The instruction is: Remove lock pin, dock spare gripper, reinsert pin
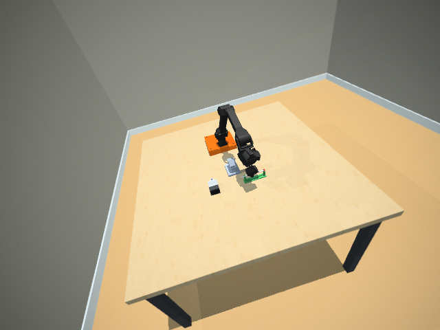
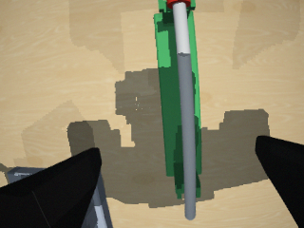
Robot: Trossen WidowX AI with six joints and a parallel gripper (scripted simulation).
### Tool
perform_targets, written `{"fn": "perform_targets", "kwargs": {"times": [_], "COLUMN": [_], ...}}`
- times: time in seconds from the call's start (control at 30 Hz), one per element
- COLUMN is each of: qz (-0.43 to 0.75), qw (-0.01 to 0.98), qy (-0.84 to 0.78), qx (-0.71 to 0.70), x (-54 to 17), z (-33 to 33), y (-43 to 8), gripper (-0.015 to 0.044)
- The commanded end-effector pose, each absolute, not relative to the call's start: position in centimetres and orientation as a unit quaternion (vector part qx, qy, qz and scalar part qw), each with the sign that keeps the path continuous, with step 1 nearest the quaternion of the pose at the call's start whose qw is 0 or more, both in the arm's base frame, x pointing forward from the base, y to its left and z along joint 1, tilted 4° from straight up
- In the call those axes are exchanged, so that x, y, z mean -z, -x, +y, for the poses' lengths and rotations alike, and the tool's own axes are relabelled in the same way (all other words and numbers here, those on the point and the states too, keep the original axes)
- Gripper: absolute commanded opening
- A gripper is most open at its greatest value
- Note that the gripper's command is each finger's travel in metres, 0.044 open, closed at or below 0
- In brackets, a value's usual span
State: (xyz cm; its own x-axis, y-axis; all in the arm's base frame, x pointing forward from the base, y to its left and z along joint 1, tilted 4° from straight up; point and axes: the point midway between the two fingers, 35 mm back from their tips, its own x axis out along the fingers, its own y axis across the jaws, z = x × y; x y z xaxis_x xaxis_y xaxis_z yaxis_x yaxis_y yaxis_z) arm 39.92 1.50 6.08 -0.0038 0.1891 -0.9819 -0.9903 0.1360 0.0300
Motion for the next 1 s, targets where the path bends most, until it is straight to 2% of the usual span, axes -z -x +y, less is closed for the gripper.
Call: {"fn": "perform_targets", "kwargs": {"times": [0.0,0.7,0.97], "qz": [0.488,0.495,0.495], "qw": [0.574,0.572,0.572], "qy": [0.411,0.403,0.404], "qx": [-0.513,-0.515,-0.515], "x": [-7.2,-11.0,-14.6], "z": [1.4,1.2,0.9], "y": [-39.9,-39.6,-39.7], "gripper": [0.044,0.044,0.044]}}
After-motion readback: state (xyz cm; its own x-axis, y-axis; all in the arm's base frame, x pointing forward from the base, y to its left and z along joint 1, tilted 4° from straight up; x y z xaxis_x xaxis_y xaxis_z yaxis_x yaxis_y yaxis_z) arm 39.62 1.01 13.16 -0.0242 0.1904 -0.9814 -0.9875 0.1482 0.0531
